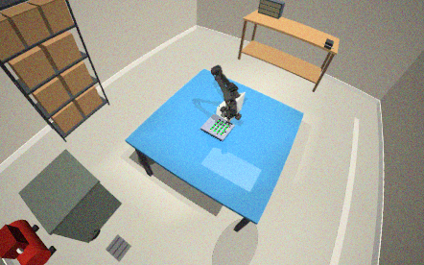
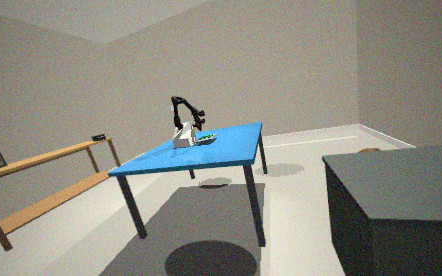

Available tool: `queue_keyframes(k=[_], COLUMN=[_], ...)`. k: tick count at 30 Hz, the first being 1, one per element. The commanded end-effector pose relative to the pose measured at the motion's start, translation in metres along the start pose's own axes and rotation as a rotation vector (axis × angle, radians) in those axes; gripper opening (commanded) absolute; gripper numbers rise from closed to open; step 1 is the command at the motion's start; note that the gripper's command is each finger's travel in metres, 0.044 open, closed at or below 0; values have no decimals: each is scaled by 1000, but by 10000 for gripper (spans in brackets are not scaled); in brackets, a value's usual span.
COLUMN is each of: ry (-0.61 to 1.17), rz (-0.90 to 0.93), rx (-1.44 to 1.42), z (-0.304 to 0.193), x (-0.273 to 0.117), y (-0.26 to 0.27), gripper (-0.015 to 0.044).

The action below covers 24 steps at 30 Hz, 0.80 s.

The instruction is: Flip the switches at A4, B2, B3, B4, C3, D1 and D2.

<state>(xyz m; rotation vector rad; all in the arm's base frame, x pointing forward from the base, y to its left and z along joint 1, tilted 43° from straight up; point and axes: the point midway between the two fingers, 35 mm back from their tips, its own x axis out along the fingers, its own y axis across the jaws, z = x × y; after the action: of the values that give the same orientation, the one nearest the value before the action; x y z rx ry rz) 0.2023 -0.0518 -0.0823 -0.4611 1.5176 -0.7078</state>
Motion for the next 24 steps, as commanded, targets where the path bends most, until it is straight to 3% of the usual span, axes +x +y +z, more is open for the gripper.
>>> queue_keyframes(k=[1, 6, 24], ry=[5, -19, -20], rz=[-2, -4, -6], rx=[15, 14, 14], z=[-8, -9, -10], x=[2, 35, 57], y=[6, 6, 5], gripper=[0, 0, 0])
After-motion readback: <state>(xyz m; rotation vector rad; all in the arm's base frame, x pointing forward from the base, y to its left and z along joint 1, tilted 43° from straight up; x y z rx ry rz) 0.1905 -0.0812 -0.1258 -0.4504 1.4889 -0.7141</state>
